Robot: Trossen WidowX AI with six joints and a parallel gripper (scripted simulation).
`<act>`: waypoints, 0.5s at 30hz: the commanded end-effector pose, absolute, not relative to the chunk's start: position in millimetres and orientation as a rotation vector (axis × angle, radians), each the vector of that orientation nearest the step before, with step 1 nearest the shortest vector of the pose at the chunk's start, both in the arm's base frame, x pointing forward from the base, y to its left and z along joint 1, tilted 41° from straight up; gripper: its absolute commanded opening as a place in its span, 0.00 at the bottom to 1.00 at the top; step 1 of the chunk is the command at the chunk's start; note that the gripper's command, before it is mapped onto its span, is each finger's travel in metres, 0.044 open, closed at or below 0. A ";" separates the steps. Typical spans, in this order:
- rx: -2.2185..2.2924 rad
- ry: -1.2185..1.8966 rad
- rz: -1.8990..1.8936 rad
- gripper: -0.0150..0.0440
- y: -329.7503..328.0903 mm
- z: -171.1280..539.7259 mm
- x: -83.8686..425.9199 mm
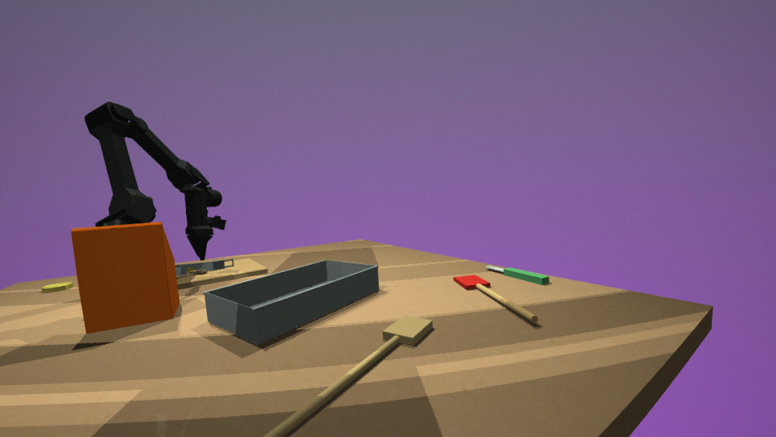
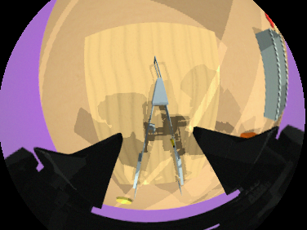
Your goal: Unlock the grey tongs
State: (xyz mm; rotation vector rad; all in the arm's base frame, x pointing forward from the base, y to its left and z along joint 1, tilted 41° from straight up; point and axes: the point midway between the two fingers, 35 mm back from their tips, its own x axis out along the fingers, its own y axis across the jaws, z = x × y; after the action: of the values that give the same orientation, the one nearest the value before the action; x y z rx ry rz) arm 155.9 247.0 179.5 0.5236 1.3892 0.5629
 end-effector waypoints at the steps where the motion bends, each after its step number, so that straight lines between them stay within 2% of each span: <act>1: 0.514 1.389 0.554 1.00 239.5 199.1 190.3; 9: 0.527 1.381 0.560 1.00 197.6 242.1 271.6; 15: 0.531 1.379 0.562 1.00 192.8 245.4 277.9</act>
State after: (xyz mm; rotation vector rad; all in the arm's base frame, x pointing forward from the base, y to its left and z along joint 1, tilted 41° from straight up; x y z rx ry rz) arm 272.8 195.5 242.6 0.5326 1.3713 0.5482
